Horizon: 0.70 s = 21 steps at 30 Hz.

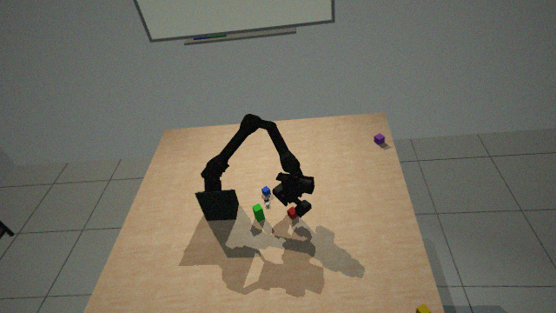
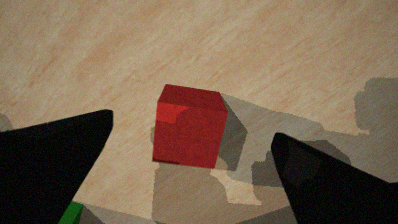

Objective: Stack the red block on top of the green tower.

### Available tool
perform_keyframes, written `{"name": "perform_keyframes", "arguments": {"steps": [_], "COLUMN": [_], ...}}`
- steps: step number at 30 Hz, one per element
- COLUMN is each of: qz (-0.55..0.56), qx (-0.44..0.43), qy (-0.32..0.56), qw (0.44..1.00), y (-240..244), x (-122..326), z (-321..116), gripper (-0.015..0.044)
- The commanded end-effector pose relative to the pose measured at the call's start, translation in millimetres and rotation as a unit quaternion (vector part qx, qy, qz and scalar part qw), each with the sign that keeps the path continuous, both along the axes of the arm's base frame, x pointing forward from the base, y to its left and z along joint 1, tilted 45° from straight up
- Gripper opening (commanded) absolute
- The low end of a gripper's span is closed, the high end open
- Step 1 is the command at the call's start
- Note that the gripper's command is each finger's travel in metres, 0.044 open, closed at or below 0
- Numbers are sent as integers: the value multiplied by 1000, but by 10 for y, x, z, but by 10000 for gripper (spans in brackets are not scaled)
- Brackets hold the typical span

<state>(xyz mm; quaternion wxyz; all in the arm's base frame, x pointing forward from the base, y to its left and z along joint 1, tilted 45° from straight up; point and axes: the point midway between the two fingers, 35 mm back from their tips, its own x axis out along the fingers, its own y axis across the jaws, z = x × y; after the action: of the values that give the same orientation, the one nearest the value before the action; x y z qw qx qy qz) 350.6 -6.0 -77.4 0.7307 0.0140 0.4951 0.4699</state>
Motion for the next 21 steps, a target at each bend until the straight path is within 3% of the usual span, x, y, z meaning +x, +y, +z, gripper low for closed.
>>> {"name": "perform_keyframes", "arguments": {"steps": [1, 21], "qz": [1, 1], "qx": [3, 4], "qy": [6, 6], "qw": [1000, 1000], "y": [79, 156], "x": [-30, -29], "z": [-71, -144], "gripper": [440, 440]}}
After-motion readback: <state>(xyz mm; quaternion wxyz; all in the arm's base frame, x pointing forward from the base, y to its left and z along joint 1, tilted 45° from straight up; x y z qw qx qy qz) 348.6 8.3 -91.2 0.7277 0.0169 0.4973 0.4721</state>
